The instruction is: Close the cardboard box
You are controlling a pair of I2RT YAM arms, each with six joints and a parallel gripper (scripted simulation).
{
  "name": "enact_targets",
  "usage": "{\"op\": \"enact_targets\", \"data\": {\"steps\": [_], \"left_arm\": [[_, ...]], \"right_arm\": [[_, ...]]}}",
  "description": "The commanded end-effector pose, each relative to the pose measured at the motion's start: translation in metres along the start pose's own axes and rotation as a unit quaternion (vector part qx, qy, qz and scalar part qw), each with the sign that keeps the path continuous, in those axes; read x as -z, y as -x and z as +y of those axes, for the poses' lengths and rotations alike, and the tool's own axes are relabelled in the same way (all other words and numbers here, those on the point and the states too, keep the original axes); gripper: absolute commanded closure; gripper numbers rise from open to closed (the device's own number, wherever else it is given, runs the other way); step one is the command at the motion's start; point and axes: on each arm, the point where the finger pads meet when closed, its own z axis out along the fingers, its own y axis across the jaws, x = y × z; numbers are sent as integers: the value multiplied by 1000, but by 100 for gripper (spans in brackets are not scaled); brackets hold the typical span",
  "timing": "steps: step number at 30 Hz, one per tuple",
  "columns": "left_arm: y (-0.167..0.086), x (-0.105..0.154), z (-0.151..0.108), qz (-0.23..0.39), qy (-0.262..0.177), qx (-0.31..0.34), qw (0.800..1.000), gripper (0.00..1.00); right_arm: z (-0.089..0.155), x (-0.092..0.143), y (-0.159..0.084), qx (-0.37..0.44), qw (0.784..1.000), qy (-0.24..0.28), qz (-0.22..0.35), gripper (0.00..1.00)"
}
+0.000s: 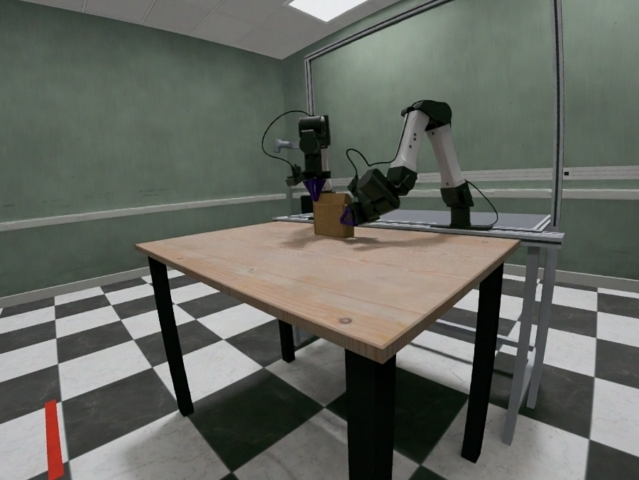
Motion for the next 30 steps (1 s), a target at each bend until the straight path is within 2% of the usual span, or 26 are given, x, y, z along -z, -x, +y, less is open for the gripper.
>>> {"op": "enact_targets", "data": {"steps": [1, 9, 10, 12, 26, 27, 28, 30], "left_arm": [[-11, 0, -2, 7, 3, 16, 1000, 55], [-11, 0, -2, 7, 3, 16, 1000, 55], [-11, 0, -2, 7, 3, 16, 1000, 55], [-11, 0, -2, 7, 3, 16, 1000, 55], [-11, 0, -2, 7, 3, 16, 1000, 55], [-11, 0, -2, 7, 3, 16, 1000, 55], [-11, 0, -2, 7, 3, 16, 1000, 55], [-11, 0, -2, 7, 3, 16, 1000, 55]], "right_arm": [[3, 9, -4, -2, 1000, 12, -14, 99], [3, 9, -8, -1, 1000, 12, -14, 99], [3, 0, -9, -1, 1000, 3, -5, 99], [3, 9, -11, -1, 1000, 11, -13, 99], [1, 8, -19, -1, 1000, 9, -11, 99], [1, 1, -19, -1, 1000, 3, -4, 99], [2, 8, -21, -1, 1000, 10, -11, 99], [0, 7, -23, -1, 1000, 7, -6, 99]]}}
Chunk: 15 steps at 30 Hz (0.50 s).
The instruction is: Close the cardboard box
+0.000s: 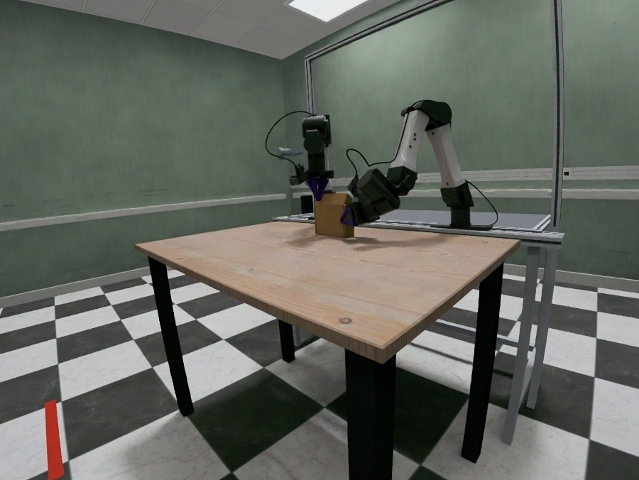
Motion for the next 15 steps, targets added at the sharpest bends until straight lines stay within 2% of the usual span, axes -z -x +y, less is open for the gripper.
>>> {"op": "enact_targets", "data": {"steps": [1, 15], "left_arm": [[-11, 0, -1, 7, 4, 16, 1000, 55], [-11, 0, -1, 7, 5, 16, 1000, 55]], "right_arm": [[2, 6, -8, 0, 1000, 7, -3, 99], [0, 7, -15, 1, 1000, 7, 1, 99]]}}
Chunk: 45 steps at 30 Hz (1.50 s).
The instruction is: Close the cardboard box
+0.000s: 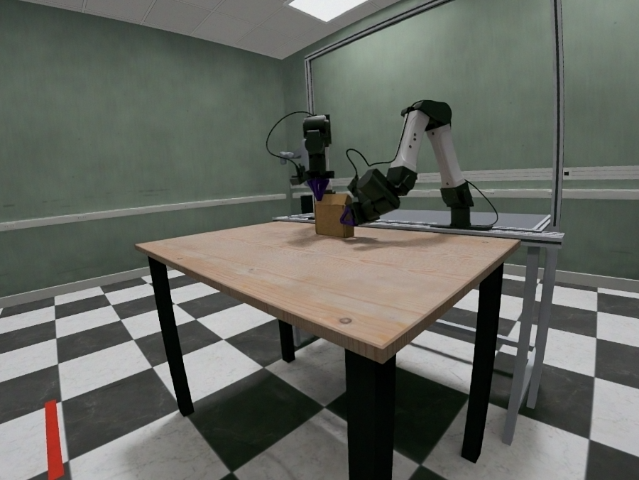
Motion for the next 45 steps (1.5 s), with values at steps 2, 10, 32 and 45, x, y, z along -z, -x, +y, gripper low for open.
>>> {"op": "enact_targets", "data": {"steps": [2, 10, 32, 45], "left_arm": [[-12, 1, 0, 7, 5, 16, 1000, 55], [-12, 1, 0, 7, 5, 16, 1000, 55], [-12, 1, 0, 7, 5, 16, 1000, 55], [-12, 1, 0, 7, 5, 16, 1000, 55]], "right_arm": [[0, 4, -12, 2, 1000, 3, 7, 99], [0, 4, -14, 2, 1000, 2, 8, 99], [2, 4, -20, 1, 1000, 8, 2, 99], [4, -4, -24, 1, 1000, 10, 0, 99]]}}
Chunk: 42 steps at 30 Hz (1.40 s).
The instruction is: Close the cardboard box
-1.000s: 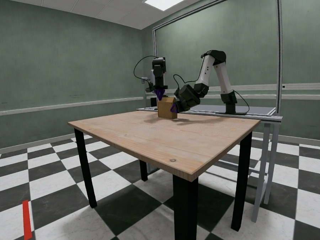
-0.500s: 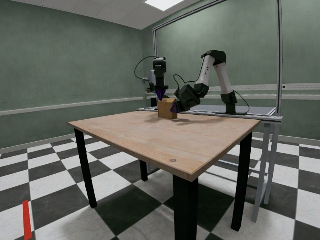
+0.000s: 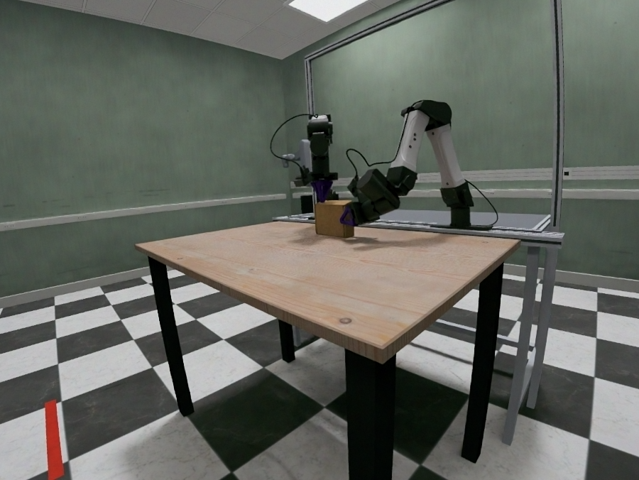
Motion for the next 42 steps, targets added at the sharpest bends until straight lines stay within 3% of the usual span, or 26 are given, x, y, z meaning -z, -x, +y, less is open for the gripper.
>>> {"op": "enact_targets", "data": {"steps": [1, 12, 19, 42], "left_arm": [[-12, 1, 0, 7, 6, 16, 1000, 55], [-12, 1, 0, 7, 6, 16, 1000, 55], [-12, 1, 0, 7, 6, 16, 1000, 55], [-12, 1, 0, 7, 6, 16, 1000, 55]], "right_arm": [[4, 1, -9, 0, 1000, 10, 2, 99], [5, -2, -12, 1, 1000, 13, 0, 99], [5, -19, -14, 1, 1000, -2, 14, 99], [4, -23, -15, 2, 1000, -6, 18, 99]]}}
